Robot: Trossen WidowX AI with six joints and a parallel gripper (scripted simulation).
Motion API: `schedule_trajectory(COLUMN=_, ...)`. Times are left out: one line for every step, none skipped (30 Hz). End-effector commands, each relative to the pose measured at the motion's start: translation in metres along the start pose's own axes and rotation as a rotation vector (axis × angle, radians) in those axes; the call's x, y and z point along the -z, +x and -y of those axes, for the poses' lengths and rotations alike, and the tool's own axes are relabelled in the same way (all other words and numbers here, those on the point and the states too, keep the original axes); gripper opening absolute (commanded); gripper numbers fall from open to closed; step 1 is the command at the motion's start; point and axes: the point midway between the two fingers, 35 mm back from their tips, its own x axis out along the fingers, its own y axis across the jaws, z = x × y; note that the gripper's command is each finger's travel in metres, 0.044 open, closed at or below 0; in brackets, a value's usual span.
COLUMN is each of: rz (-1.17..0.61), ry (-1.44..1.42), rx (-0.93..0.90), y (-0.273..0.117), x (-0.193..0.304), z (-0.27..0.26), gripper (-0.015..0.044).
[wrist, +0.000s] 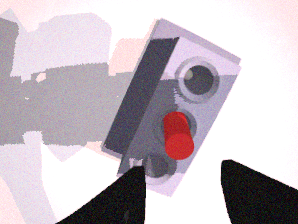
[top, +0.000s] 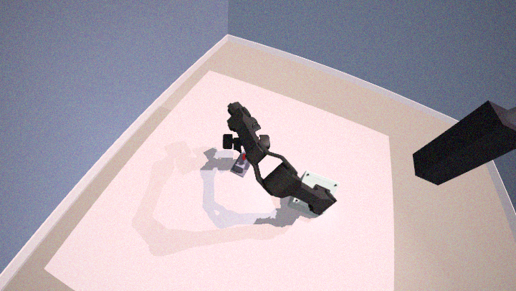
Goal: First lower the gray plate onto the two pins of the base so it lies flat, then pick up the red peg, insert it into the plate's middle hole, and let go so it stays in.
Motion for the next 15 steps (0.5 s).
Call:
schedule_trajectory(rz=0.006, ry=-0.007, rx=0.003, y=-0.0037, x=0.0001, z=-0.0001, gripper=0.015)
schedule_trajectory(rz=0.006, ry=-0.007, rx=0.003, y=-0.0043, x=0.0002, z=0.0, gripper=0.015)
schedule_trajectory(rz=0.006, ry=-0.007, rx=0.003, y=-0.0048, x=0.0003, z=0.0001, gripper=0.015)
schedule_trajectory(rz=0.006, ry=-0.007, rx=0.003, y=-0.0054, x=0.0004, z=0.0002, gripper=0.015)
schedule_trajectory(rz=0.006, ry=-0.007, rx=0.003, y=-0.0059, x=0.0005, z=0.0003, gripper=0.015)
schedule_trajectory(rz=0.006, ry=-0.007, rx=0.003, y=-0.0064, x=0.0006, z=0.0004, gripper=0.015)
schedule_trajectory(rz=0.006, ry=-0.007, rx=0.003, y=-0.007, x=0.0007, z=0.0006, gripper=0.015)
schedule_trajectory(rz=0.006, ry=-0.007, rx=0.003, y=-0.0075, x=0.0008, z=0.0007, gripper=0.015)
schedule_trajectory(rz=0.006, ry=-0.007, rx=0.003, y=-0.008, x=0.0008, z=0.0008, gripper=0.015)
schedule_trajectory(rz=0.006, ry=-0.007, rx=0.003, y=-0.0086, x=0.0009, z=0.0009, gripper=0.015)
schedule_trajectory(rz=0.006, ry=-0.007, rx=0.003, y=-0.0091, x=0.001, z=0.001, gripper=0.015)
schedule_trajectory(rz=0.006, ry=-0.007, rx=0.003, y=-0.0097, x=0.0011, z=0.0012, gripper=0.015)
schedule_trajectory(rz=0.006, ry=-0.007, rx=0.003, y=-0.0102, x=0.0012, z=0.0013, gripper=0.015)
schedule_trajectory(rz=0.006, ry=-0.007, rx=0.003, y=-0.0107, x=0.0013, z=0.0014, gripper=0.015)
schedule_trajectory(rz=0.006, ry=-0.007, rx=0.003, y=-0.0113, x=0.0013, z=0.0015, gripper=0.015)
